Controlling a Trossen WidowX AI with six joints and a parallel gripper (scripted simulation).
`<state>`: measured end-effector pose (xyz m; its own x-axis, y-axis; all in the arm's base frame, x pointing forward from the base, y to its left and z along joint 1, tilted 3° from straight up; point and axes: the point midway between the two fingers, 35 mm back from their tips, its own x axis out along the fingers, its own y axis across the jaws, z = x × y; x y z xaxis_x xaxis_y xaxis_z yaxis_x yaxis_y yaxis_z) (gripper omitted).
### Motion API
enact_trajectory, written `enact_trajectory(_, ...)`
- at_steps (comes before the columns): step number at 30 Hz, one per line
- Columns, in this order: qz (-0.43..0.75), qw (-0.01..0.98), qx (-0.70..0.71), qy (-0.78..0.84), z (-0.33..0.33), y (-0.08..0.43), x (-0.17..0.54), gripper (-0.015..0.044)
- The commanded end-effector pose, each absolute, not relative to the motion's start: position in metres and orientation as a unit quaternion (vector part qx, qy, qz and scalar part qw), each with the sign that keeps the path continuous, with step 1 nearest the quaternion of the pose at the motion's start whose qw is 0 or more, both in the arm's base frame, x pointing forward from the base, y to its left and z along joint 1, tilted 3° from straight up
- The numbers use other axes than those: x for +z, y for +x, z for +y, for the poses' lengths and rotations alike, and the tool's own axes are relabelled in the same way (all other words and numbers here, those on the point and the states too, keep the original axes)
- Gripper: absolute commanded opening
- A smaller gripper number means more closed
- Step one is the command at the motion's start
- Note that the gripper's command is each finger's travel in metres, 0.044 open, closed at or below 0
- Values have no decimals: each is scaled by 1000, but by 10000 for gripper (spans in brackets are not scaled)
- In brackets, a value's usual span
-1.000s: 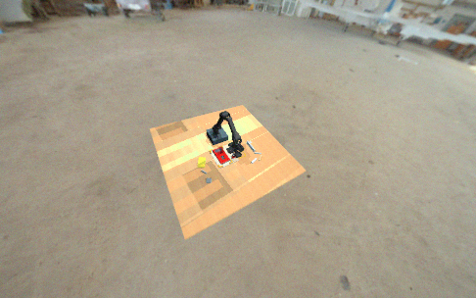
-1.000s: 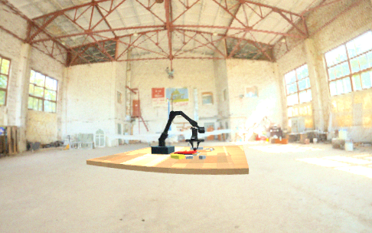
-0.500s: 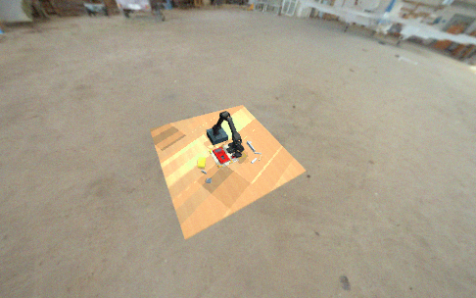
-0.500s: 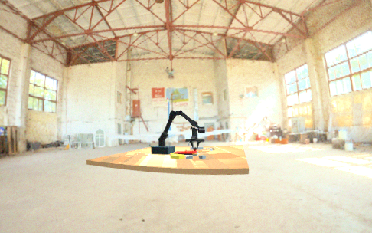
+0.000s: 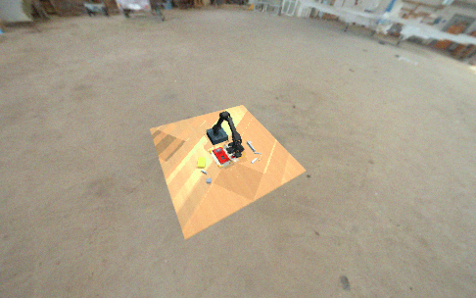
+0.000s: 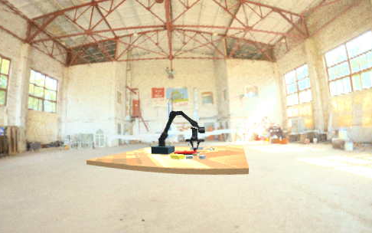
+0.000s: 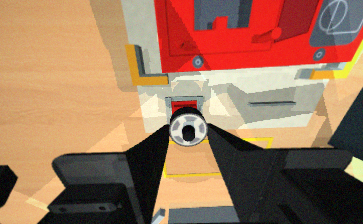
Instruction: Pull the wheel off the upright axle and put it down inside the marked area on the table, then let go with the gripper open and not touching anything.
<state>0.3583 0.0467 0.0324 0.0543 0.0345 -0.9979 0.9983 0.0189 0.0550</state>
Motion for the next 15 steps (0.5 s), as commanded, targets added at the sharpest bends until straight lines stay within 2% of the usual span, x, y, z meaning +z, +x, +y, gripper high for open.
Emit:
enact_trajectory(1, 497, 511, -472, 518, 46, 355, 45, 0)
enact_trajectory(15, 497, 511, -472, 518, 46, 355, 50, 0)
